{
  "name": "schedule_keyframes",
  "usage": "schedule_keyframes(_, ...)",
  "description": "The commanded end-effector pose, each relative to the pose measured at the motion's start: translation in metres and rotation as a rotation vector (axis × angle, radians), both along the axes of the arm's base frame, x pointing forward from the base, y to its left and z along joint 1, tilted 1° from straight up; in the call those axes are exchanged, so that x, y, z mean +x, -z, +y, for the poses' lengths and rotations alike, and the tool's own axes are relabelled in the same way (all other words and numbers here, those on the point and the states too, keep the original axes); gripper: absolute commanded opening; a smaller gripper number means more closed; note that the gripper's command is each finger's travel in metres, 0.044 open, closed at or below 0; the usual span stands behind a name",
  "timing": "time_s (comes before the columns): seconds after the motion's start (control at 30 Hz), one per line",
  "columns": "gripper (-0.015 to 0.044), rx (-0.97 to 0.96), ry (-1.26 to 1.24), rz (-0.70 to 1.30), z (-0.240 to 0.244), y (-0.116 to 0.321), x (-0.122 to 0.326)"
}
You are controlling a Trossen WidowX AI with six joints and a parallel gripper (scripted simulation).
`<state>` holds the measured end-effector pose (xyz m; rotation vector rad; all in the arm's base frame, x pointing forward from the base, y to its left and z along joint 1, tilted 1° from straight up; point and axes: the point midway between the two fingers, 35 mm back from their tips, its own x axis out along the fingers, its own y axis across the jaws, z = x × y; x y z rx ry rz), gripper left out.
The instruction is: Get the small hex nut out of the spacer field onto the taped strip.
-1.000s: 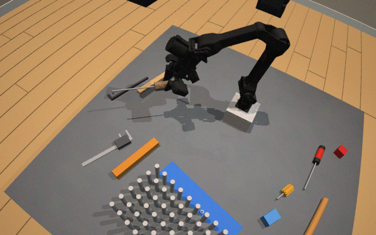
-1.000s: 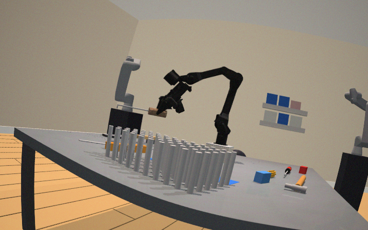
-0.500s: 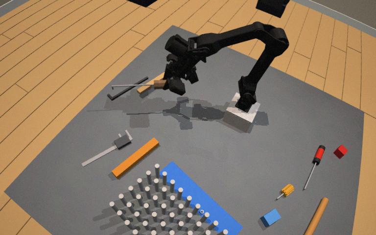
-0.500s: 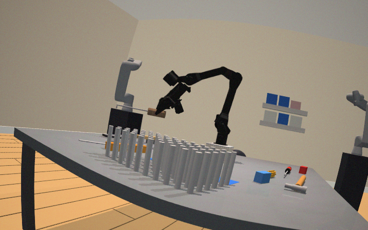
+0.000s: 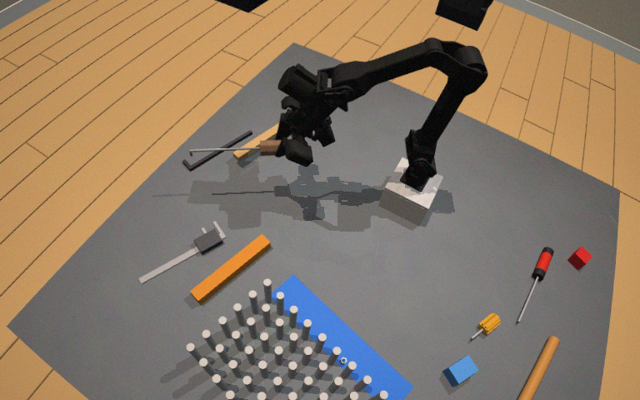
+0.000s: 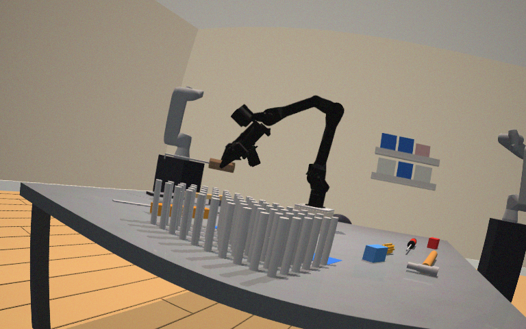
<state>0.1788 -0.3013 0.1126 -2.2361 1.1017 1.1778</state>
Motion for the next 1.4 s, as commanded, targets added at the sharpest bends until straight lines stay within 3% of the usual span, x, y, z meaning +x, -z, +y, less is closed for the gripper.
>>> schedule_keyframes(0.0,0.0,0.003,0.001,-0.006,-0.001,0.004,0.001)
schedule_keyframes(1.37,0.0,0.002,0.001,-0.007,-0.009,0.044,0.005)
